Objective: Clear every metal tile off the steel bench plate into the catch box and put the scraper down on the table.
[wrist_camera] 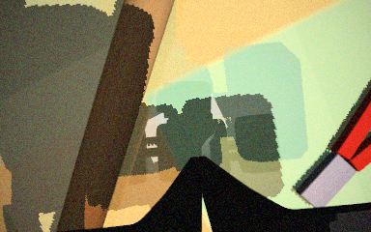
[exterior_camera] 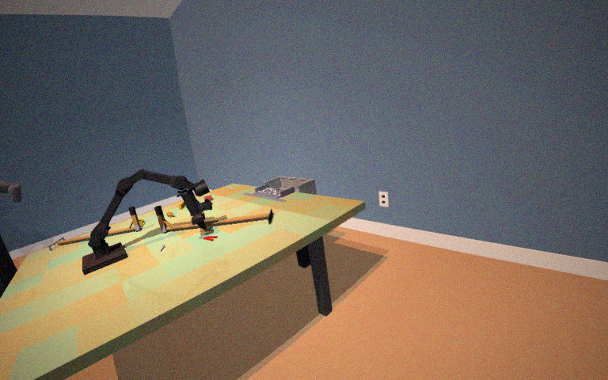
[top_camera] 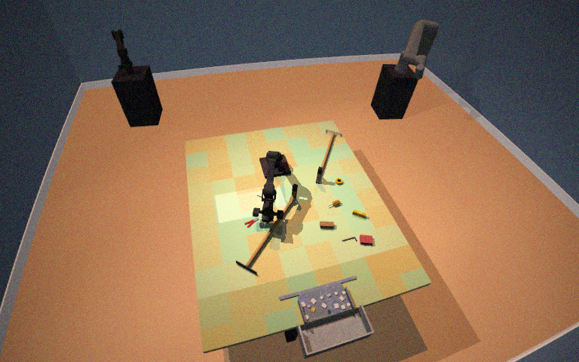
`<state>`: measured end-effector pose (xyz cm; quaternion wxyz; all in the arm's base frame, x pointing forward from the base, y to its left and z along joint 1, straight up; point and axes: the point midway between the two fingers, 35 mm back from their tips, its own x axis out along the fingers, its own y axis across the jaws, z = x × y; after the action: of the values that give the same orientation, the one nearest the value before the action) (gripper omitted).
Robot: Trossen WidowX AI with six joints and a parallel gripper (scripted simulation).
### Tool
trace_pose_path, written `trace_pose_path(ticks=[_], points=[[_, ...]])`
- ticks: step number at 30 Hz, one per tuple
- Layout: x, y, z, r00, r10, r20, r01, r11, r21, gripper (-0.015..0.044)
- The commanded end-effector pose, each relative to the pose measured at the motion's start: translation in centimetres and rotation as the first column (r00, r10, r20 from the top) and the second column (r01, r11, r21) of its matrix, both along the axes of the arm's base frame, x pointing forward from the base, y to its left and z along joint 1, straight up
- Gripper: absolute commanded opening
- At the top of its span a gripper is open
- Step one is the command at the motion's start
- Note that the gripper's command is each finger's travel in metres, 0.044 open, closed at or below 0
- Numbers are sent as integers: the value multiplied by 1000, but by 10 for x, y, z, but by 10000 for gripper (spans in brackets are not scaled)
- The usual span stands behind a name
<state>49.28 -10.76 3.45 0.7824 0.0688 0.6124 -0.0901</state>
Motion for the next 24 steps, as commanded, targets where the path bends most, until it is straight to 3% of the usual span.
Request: trace_pose_path(ticks=[1,24], points=[[5,4,2,1000,-1,7,1,1000,1,0],[21,21,3,1000,-1,17,1,1000,1,0]])
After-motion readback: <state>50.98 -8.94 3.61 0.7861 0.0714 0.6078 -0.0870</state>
